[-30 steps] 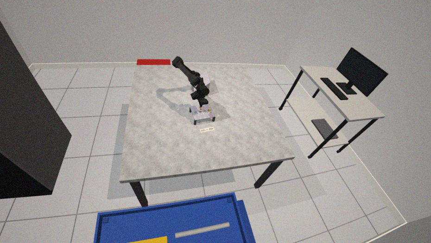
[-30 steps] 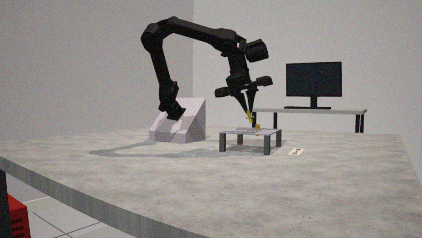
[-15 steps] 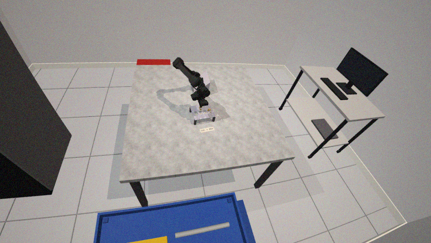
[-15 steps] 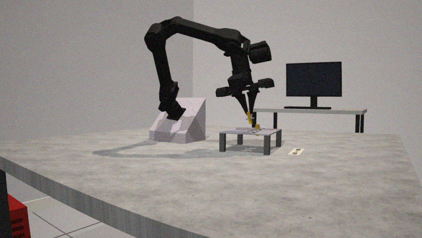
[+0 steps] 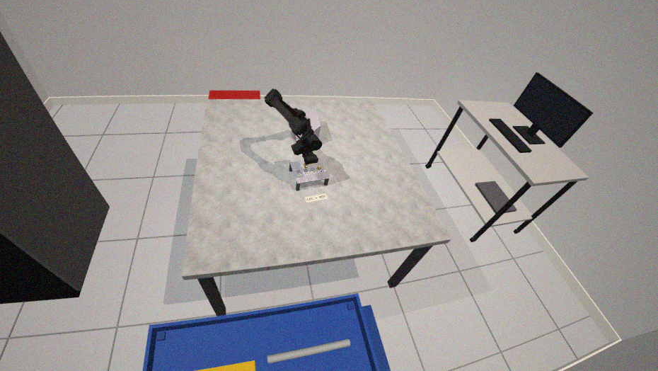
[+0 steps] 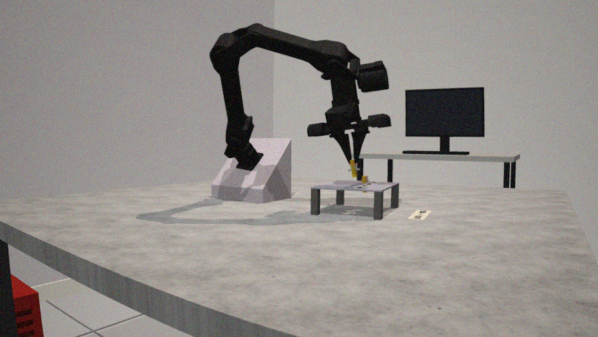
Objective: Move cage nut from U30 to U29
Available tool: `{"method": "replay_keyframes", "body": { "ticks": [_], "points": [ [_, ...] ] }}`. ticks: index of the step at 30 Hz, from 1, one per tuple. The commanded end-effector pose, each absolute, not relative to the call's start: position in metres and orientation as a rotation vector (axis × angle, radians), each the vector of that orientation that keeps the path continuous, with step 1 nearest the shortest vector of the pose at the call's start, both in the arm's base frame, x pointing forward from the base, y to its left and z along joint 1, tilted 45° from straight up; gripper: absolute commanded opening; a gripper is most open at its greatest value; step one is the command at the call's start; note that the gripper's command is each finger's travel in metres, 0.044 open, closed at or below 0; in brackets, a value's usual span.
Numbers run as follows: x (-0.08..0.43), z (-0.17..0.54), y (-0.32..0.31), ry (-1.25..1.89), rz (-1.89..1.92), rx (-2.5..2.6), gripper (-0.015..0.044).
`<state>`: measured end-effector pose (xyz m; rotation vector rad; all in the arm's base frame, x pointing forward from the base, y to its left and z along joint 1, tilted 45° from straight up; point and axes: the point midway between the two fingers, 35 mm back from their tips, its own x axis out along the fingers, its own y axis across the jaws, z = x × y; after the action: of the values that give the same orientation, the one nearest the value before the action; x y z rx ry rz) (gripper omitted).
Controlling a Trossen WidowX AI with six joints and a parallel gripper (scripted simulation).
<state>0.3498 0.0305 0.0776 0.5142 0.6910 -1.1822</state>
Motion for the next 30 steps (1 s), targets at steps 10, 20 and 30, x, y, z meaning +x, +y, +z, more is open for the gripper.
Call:
{"method": "replay_keyframes", "body": {
  "ticks": [10,20,30],
  "points": [
    [0.352,0.075,0.029,0.705,-1.227,0.508,0.0027],
    [0.353,0.072,0.026,0.708,-1.239,0.504,0.0027],
    [0.354,0.060,0.015,0.708,-1.239,0.503,0.0027]
  ]
}}
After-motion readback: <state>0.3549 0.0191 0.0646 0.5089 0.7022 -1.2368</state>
